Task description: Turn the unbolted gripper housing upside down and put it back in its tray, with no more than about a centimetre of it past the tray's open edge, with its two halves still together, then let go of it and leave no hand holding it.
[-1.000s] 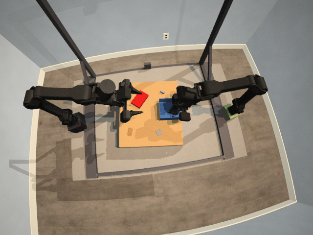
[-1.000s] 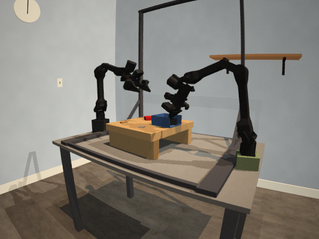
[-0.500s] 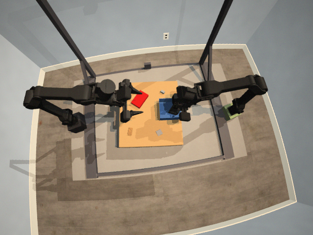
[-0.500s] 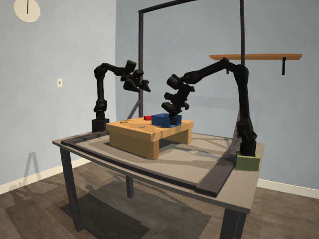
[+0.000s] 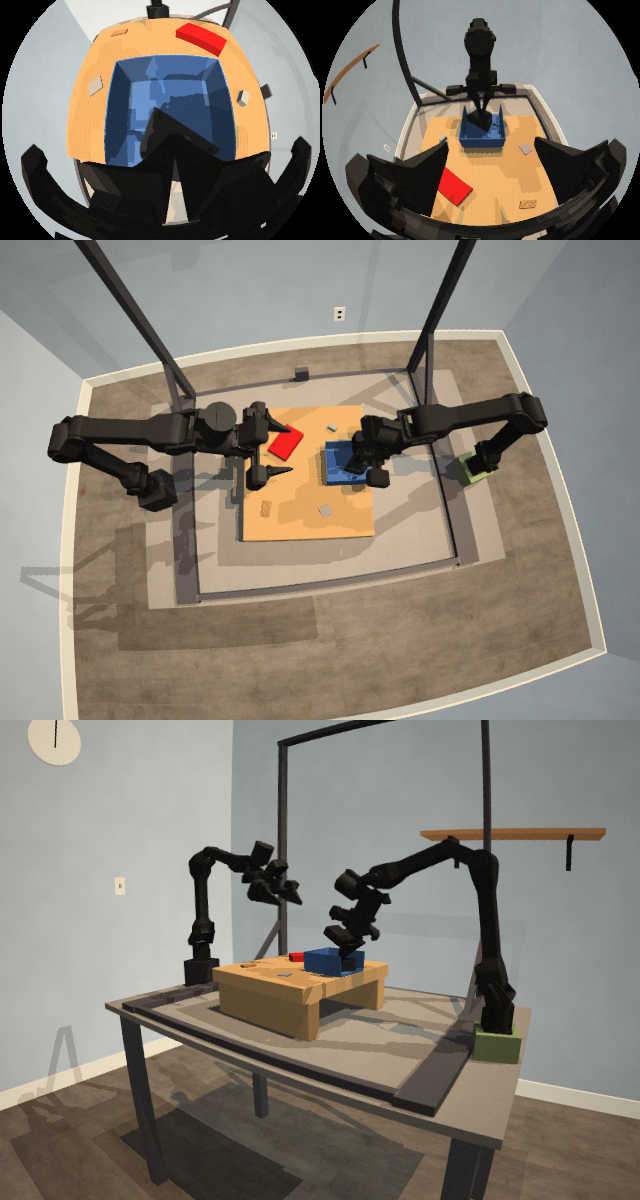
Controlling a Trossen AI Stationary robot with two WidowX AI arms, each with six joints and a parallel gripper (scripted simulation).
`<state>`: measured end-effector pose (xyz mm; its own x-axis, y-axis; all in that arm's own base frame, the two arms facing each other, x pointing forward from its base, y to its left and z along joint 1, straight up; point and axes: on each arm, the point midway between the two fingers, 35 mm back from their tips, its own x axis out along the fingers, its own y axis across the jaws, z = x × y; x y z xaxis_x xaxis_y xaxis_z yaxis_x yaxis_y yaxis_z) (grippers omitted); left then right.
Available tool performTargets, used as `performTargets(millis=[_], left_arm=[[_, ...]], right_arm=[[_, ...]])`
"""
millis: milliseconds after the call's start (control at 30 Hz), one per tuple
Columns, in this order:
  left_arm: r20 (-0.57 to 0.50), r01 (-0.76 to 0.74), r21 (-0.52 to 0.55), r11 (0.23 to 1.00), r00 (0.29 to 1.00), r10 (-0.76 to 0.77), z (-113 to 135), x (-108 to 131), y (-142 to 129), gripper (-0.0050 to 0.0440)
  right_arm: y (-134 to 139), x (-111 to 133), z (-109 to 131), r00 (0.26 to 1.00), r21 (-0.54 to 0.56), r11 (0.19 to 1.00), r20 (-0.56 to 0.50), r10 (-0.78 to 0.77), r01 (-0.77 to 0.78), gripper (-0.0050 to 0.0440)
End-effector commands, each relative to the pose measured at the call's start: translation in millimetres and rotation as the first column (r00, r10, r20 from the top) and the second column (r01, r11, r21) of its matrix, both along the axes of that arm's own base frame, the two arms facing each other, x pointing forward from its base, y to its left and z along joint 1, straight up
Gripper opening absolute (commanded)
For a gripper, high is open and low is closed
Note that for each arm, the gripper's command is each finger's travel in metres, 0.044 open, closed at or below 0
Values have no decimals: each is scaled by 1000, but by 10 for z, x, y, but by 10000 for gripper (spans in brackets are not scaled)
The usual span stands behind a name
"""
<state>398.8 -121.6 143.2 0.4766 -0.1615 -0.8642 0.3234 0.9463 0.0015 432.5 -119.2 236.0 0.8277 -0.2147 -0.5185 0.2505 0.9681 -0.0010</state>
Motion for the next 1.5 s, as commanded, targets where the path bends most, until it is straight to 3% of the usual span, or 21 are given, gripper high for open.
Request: performTargets(millis=[0,1467], left_arm=[[24,-2,-9,1000,1000,2,90,16,-5,0],[24,-2,-8,1000,1000,2,96,-49,16,0]], right_arm=[[5,6,101,1000,-6,1000,23,6,-5,440],[5,6,101,1000,-6,1000,23,6,-5,440]])
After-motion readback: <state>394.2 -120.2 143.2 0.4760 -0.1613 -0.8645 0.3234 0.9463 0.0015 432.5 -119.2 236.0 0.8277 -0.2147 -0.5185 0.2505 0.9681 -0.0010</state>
